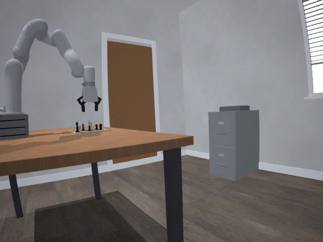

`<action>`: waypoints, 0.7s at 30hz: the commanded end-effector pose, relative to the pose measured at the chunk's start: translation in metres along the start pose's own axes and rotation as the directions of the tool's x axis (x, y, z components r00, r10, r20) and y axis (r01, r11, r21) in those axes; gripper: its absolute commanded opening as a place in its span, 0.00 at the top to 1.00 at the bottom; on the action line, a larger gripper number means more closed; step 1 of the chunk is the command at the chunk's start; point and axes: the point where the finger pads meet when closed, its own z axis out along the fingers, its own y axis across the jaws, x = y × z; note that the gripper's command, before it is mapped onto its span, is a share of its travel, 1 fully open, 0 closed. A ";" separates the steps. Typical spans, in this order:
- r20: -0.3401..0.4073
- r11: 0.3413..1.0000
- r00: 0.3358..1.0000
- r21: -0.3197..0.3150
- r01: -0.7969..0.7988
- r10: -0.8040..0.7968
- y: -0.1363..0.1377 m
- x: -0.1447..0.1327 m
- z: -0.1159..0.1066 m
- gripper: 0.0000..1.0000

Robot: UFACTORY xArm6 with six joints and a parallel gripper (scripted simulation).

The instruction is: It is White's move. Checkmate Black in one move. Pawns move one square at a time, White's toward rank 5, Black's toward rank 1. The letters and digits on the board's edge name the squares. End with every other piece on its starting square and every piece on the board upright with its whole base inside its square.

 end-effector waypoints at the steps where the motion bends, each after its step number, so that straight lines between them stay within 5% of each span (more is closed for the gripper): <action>1: 0.066 0.964 0.961 0.000 -0.268 0.267 0.002 0.000 0.000 0.00; 2: 0.070 0.959 0.957 -0.001 -0.282 0.282 0.002 0.000 0.000 0.00; 3: 0.070 0.959 0.957 -0.001 -0.282 0.282 0.002 0.000 0.000 0.58; 21: 0.070 0.959 0.957 -0.001 -0.282 0.282 0.002 0.000 0.000 0.58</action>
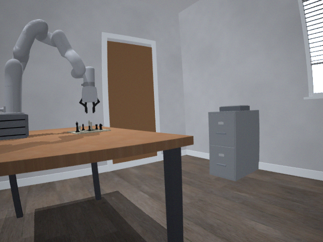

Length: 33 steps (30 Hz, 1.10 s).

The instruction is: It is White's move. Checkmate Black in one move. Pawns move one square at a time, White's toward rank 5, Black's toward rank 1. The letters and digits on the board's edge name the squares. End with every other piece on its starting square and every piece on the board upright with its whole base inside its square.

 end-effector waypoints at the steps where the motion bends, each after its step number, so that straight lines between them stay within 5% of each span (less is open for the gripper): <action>1: 0.000 1.000 1.000 -0.004 -0.001 0.001 0.002 0.000 -0.001 0.58; 33: 0.001 1.000 1.000 -0.004 -0.001 0.001 0.002 0.000 0.005 0.58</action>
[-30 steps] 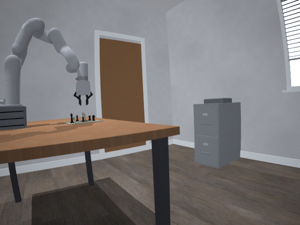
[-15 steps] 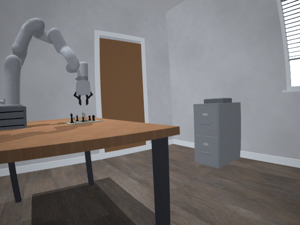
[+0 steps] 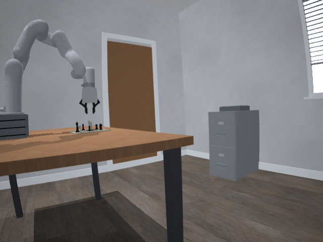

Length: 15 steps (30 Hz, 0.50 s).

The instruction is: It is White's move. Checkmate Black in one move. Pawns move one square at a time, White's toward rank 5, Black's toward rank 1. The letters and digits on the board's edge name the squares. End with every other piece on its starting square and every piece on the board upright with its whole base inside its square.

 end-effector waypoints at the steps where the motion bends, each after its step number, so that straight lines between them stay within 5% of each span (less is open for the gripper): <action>1: -0.001 1.000 1.000 -0.004 0.000 0.000 0.002 0.000 0.002 0.58; 15: -0.001 1.000 1.000 -0.004 0.000 0.000 0.002 0.001 0.019 0.58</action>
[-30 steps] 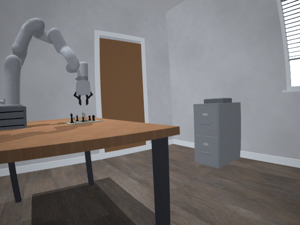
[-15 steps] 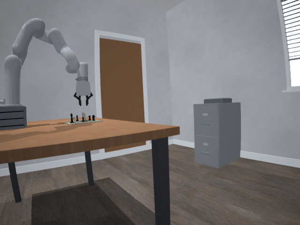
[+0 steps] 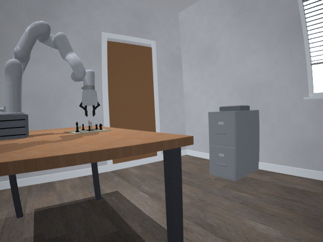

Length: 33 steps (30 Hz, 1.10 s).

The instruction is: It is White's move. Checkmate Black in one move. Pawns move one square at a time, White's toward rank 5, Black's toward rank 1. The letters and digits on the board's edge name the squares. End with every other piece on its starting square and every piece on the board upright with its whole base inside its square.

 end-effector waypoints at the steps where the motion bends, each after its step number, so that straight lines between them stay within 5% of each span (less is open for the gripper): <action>1: -0.001 1.000 1.000 -0.005 0.000 0.000 0.002 0.000 0.003 0.58; 33: -0.001 1.000 1.000 -0.005 0.000 0.000 0.002 0.001 0.029 0.58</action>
